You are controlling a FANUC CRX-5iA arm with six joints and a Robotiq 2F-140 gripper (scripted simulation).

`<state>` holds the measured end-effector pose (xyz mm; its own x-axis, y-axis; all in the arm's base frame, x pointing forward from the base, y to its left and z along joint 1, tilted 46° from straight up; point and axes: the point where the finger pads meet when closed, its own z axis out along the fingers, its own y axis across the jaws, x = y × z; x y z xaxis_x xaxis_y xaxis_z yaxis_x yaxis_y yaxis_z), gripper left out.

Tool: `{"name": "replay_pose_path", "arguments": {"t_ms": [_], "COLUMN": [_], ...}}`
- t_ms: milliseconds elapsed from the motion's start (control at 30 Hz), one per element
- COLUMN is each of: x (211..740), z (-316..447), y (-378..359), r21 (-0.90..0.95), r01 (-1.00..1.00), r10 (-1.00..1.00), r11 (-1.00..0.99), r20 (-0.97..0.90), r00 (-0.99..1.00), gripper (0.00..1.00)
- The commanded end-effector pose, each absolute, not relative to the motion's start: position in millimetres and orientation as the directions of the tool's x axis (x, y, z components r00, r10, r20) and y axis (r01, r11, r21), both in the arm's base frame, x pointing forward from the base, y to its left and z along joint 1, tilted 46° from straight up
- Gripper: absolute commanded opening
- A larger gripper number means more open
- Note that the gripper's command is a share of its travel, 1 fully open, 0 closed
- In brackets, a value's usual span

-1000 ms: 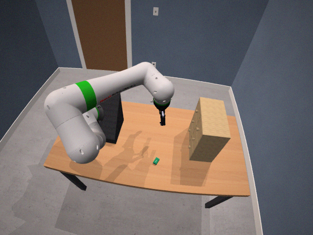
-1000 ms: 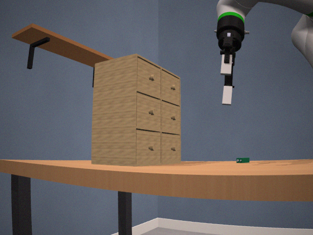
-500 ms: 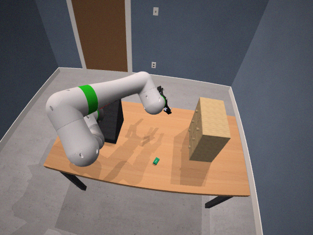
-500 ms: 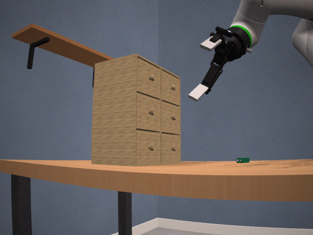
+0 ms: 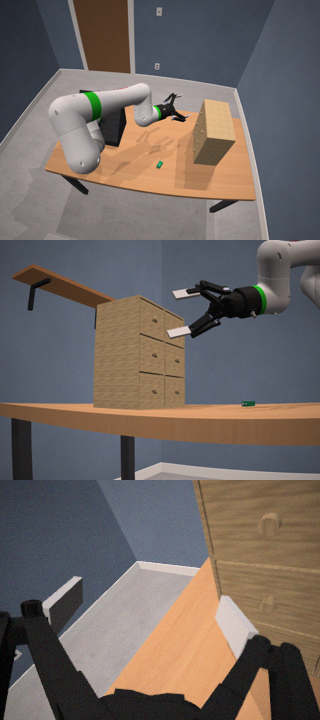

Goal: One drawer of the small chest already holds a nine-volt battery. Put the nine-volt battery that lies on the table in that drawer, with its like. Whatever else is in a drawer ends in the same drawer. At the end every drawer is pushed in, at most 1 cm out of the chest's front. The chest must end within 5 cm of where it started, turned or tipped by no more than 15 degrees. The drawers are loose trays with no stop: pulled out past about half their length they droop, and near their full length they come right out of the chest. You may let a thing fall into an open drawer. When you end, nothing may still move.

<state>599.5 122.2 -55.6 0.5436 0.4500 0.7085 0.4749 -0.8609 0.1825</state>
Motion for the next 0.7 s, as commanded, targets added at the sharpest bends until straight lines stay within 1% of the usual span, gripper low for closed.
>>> {"name": "replay_pose_path", "arguments": {"t_ms": [0, 33, 67, 133, 167, 200, 233, 267, 367, 433, 533, 667], "x": [600.7, 600.7, 602.6, 602.6, 602.5, 602.5, 600.6, 600.6, 593.3, 593.3, 579.9, 569.6], "z": [-39.7, -39.7, -28.6, -28.6, -17.8, -17.8, -7.4, -7.4, 11.3, 11.3, 31.9, 44.3], "y": [67.9, 67.9, 46.2, 46.2, 24.8, 24.8, 4.1, 4.1, -32.5, -32.5, -71.6, -93.9], "r21": [0.325, 0.325, 0.384, 0.384, 0.441, 0.441, 0.492, 0.492, 0.579, 0.579, 0.666, 0.712], "r01": [0.365, 0.365, 0.317, 0.317, 0.268, 0.268, 0.219, 0.219, 0.132, 0.132, 0.039, -0.014], "r10": [0.473, 0.473, 0.493, 0.493, 0.515, 0.515, 0.538, 0.538, 0.582, 0.582, 0.629, 0.656], "r11": [-0.872, -0.872, -0.867, -0.867, -0.857, -0.857, -0.842, -0.842, -0.804, -0.804, -0.745, -0.702], "r20": [0.751, 0.751, 0.757, 0.757, 0.755, 0.755, 0.748, 0.748, 0.724, 0.724, 0.683, 0.653], "r00": [0.461, 0.461, 0.430, 0.430, 0.405, 0.405, 0.388, 0.388, 0.371, 0.371, 0.371, 0.380], "gripper": [1.00, 1.00, 1.00, 1.00, 1.00, 1.00, 1.00, 1.00, 1.00, 1.00, 1.00, 1.00]}}
